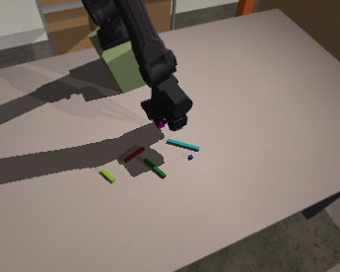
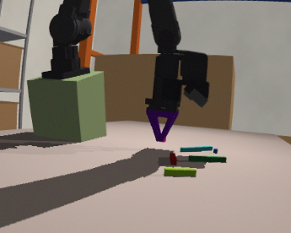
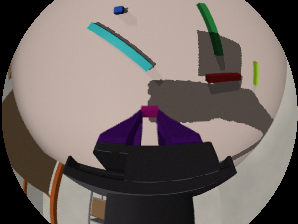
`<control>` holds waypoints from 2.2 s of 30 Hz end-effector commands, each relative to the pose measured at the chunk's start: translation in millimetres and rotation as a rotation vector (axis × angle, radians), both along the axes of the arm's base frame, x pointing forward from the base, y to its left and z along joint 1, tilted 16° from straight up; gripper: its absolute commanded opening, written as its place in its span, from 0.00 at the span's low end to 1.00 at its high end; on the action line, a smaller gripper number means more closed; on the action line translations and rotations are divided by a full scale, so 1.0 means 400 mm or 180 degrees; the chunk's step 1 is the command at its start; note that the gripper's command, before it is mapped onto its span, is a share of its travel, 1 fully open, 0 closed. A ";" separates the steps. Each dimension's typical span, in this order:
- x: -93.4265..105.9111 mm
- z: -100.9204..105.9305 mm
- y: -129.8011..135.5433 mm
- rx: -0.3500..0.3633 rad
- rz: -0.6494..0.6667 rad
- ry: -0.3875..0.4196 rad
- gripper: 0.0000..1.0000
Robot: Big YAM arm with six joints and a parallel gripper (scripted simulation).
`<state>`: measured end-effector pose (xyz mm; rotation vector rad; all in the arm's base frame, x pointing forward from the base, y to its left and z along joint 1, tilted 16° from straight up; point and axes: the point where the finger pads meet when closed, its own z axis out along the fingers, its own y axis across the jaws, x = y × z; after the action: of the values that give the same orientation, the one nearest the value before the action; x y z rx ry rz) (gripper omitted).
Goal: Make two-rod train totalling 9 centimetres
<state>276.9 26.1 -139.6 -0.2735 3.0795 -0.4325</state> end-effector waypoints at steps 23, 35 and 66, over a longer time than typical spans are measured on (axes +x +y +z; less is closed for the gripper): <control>0.034 -0.007 -0.006 0.0029 0.0046 -0.0135 0.15; 0.034 -0.007 -0.006 0.0029 0.0046 -0.0135 0.15; 0.027 0.001 -0.022 0.0027 0.0057 -0.0137 0.15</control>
<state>284.4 18.8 -144.3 -0.2783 3.0583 -0.4245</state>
